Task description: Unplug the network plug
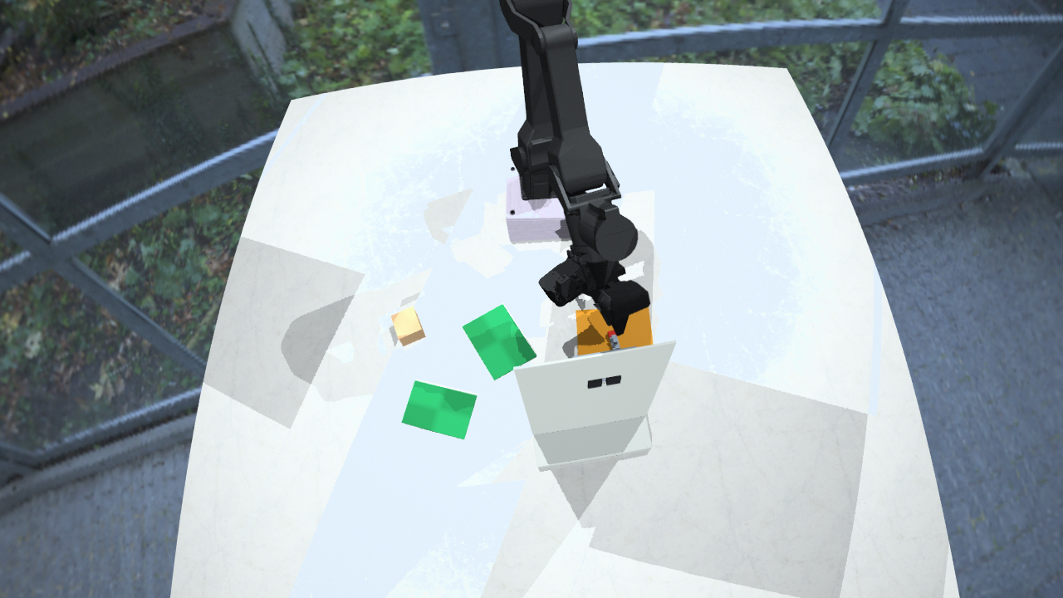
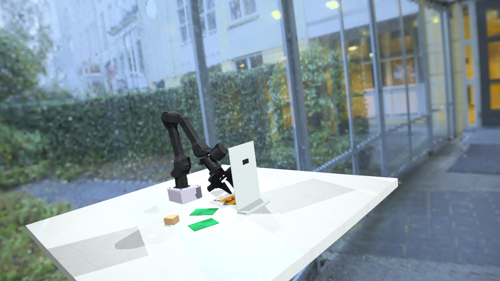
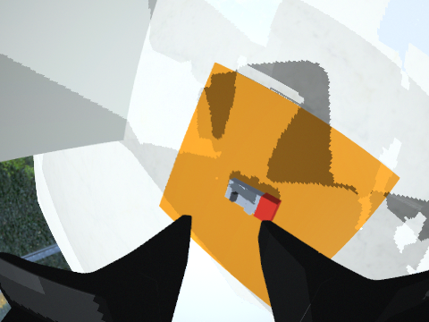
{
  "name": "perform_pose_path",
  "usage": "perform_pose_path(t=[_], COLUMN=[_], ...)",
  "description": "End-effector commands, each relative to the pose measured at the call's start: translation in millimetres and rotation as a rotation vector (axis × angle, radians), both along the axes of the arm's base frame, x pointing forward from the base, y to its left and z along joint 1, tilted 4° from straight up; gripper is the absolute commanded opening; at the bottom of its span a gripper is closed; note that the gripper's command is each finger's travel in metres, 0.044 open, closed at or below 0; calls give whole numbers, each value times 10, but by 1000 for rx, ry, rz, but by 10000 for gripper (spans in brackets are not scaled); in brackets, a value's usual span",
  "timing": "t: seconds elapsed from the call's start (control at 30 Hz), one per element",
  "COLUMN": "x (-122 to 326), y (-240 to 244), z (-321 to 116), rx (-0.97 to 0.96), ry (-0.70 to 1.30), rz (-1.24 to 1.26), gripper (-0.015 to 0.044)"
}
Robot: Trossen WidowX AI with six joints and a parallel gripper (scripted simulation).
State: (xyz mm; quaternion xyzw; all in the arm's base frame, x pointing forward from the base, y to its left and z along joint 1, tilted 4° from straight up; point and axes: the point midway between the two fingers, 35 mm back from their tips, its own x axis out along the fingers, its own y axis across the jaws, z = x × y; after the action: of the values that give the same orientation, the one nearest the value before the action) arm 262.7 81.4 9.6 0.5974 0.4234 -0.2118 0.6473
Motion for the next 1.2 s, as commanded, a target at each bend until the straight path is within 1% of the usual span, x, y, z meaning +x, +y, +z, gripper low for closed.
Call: perform_pose_path(t=[0.0,1.17], x=[-18,6], y=[-6,-43], z=[29,514], rx=[0,0], ry=[-3,-3], rz=[5,4], gripper=[156,156])
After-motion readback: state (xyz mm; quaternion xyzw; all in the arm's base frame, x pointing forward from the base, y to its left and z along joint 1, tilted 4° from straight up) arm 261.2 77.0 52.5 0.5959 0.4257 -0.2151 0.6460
